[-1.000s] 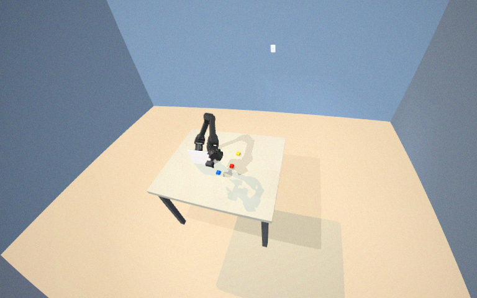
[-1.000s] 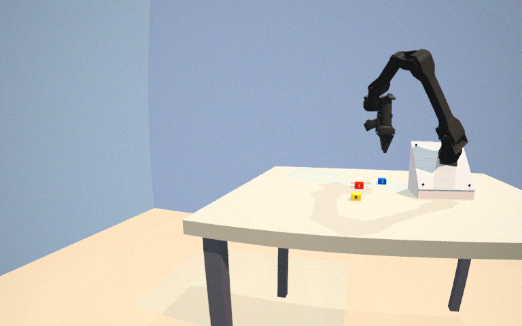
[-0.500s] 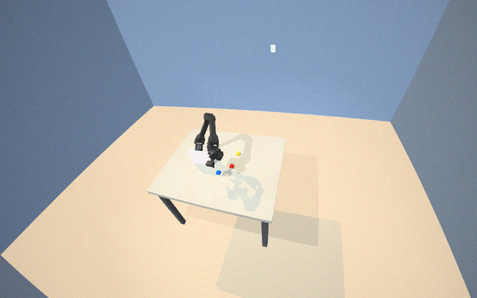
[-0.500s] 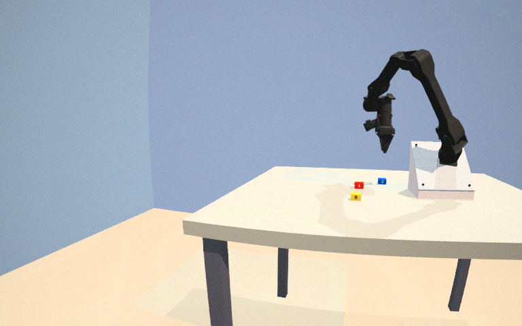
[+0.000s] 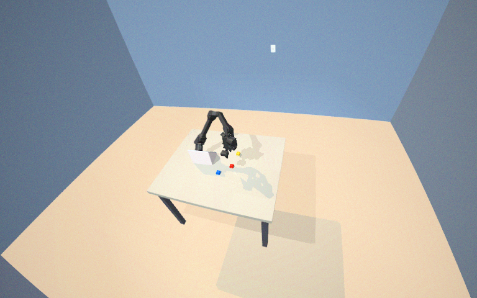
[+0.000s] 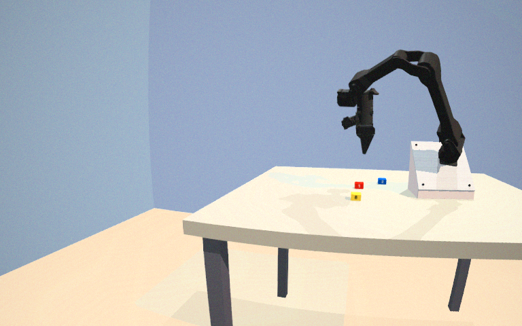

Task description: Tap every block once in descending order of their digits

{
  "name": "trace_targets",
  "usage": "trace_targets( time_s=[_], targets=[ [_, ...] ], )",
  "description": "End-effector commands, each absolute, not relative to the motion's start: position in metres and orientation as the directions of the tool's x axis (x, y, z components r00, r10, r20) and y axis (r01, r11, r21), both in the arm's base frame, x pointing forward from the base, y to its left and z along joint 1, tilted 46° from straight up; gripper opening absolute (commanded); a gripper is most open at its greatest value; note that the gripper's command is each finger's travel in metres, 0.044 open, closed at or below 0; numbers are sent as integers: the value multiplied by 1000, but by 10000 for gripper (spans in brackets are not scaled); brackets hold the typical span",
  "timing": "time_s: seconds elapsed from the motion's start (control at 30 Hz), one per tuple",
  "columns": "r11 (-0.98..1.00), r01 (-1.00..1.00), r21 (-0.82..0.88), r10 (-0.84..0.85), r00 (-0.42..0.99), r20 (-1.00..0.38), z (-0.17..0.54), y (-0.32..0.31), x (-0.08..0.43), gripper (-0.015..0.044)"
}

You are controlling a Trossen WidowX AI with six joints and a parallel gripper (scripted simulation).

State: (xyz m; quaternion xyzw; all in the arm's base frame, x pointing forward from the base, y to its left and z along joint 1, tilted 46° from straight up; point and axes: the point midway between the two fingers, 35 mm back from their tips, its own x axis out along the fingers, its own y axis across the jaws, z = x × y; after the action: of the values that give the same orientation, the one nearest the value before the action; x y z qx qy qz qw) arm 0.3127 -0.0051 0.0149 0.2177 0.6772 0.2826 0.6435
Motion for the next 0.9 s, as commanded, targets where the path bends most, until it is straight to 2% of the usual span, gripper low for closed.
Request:
trace_targets(
  time_s=[0.0, 0.2, 0.87],
  targets=[
    [726, -64, 685, 680, -80, -729, 60, 47, 327, 400],
    [698, -62, 714, 708, -94, -700, 106, 99, 328, 400],
    [698, -62, 714, 708, -94, -700, 106, 99, 328, 400]
  ],
)
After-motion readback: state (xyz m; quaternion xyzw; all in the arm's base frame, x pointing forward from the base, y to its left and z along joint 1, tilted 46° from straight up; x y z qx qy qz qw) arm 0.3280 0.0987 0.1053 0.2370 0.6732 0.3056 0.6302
